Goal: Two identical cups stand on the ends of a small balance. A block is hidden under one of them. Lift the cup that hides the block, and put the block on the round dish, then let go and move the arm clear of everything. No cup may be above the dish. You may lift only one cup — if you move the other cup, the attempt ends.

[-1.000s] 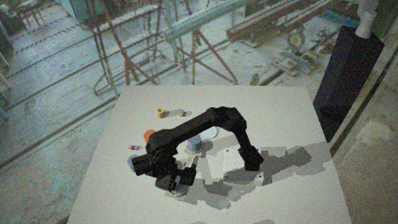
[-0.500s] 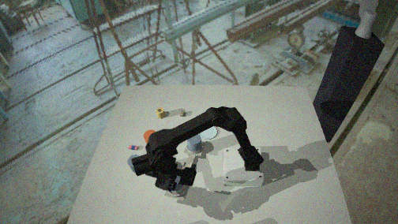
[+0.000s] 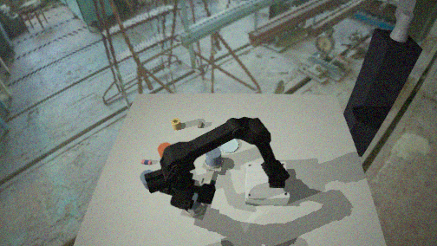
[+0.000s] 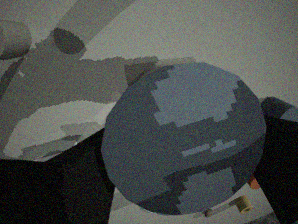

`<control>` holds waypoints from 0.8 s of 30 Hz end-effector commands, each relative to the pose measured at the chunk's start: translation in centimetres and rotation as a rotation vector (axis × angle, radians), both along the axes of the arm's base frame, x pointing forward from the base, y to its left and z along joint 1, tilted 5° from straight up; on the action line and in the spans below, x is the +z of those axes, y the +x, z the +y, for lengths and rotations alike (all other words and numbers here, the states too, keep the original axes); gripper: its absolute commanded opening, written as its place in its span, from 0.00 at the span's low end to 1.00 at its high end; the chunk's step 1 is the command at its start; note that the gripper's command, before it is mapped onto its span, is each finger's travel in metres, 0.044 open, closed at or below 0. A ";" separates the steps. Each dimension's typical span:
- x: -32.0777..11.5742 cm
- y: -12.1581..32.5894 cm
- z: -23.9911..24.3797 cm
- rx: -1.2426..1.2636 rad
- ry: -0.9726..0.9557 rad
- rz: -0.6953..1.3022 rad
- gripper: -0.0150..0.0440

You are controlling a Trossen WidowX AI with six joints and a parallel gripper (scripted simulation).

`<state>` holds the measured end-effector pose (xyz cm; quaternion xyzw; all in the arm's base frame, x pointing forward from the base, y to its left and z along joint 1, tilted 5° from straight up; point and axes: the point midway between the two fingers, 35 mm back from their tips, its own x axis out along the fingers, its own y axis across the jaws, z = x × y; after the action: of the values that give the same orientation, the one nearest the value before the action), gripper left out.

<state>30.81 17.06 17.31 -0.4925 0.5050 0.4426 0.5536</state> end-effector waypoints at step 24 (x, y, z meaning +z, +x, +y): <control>-4.0 -3.4 4.3 -0.001 0.007 -0.001 0.25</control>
<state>28.20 20.62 13.95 -0.4903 0.5048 0.4452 0.5537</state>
